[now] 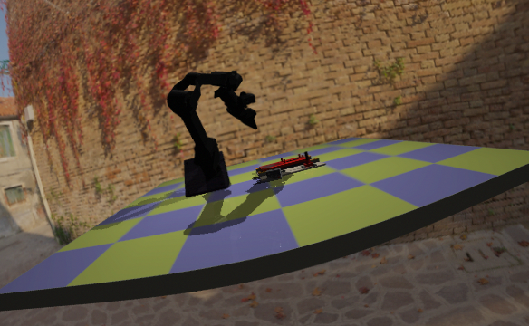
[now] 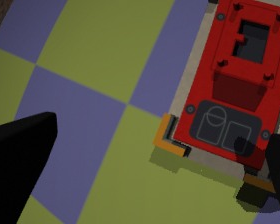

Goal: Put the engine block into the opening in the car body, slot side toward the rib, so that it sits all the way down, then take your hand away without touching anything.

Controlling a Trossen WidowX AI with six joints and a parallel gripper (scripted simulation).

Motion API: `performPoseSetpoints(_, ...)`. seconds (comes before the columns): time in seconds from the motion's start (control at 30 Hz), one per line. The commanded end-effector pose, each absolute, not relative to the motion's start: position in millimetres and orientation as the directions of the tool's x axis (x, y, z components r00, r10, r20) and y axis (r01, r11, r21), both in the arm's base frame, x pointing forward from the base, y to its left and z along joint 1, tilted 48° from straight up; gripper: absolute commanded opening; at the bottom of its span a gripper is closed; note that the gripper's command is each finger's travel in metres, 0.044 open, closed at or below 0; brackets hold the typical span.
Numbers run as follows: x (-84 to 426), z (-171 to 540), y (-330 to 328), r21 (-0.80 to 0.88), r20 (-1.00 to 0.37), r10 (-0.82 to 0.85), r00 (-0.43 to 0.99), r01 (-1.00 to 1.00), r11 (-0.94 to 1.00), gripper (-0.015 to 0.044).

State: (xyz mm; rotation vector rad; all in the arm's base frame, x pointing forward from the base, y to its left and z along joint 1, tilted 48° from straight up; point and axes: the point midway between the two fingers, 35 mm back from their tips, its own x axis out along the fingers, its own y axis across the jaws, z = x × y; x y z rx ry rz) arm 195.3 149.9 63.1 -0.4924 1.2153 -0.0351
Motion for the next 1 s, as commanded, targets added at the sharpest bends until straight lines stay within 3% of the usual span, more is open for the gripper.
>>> performPoseSetpoints(0.0,202,66,138,-0.382,-0.877,-0.333,0.348,-0.081,0.921,0.044)
performPoseSetpoints(0.47,220,77,97,-0.339,-0.839,-0.463,0.285,0.391,0.856,0.044)
performPoseSetpoints(0.97,231,90,50,-0.227,-0.79,-0.583,0.188,0.794,0.564,0.044)
